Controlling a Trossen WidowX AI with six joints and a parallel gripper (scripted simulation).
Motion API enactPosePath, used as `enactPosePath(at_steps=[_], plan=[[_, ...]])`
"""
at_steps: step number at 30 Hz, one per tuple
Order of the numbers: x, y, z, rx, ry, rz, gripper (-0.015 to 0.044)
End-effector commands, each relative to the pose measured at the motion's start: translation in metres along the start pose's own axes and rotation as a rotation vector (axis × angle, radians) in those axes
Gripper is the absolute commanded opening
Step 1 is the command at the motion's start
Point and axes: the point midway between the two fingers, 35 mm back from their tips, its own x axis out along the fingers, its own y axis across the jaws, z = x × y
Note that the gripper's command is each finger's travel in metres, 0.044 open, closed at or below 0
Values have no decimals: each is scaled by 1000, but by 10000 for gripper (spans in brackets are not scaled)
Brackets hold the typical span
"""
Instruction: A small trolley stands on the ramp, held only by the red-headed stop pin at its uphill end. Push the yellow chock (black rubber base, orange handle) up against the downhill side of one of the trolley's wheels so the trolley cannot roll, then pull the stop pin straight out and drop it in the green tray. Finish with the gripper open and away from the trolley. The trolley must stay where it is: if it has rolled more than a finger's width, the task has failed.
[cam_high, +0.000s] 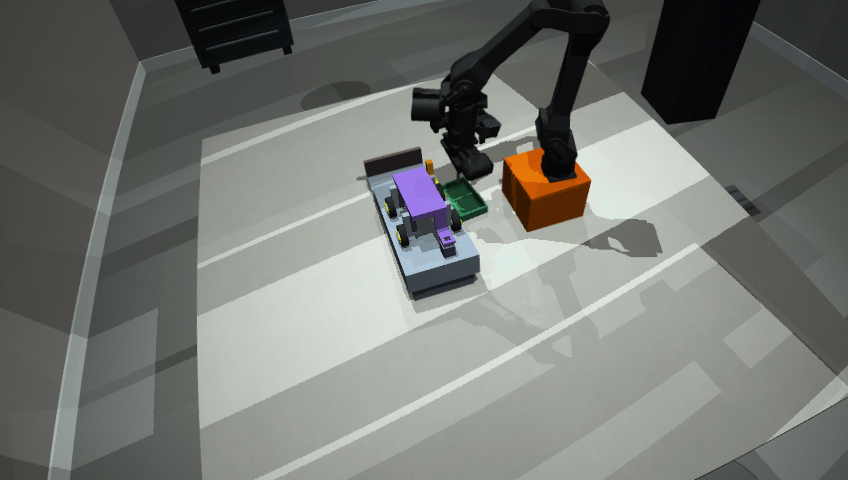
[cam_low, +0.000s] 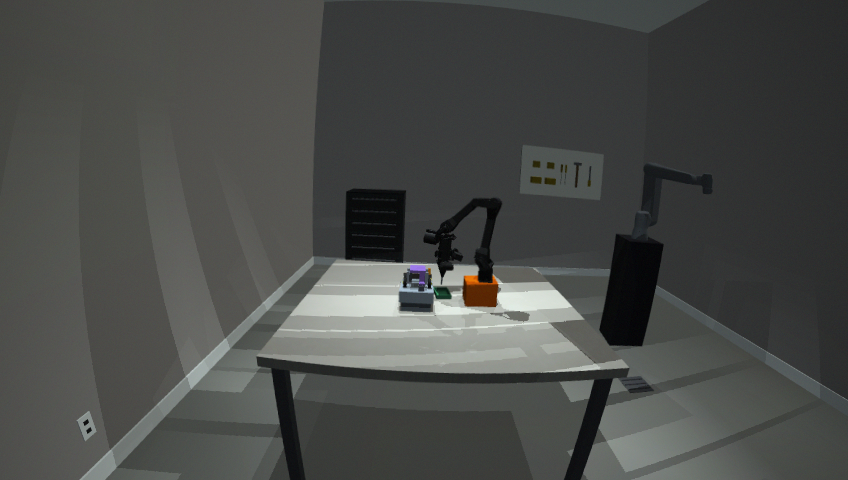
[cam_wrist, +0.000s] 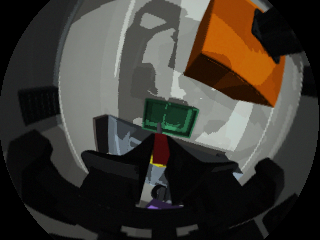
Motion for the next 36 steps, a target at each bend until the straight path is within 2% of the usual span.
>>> enactPosePath(at_steps=[1,15,22,36], plan=[[13,4,1,3,-4,29,0],[44,15,2,3,-4,34,0],[44,12,2,3,-4,33,184],[46,1,1,3,-4,33,190]])
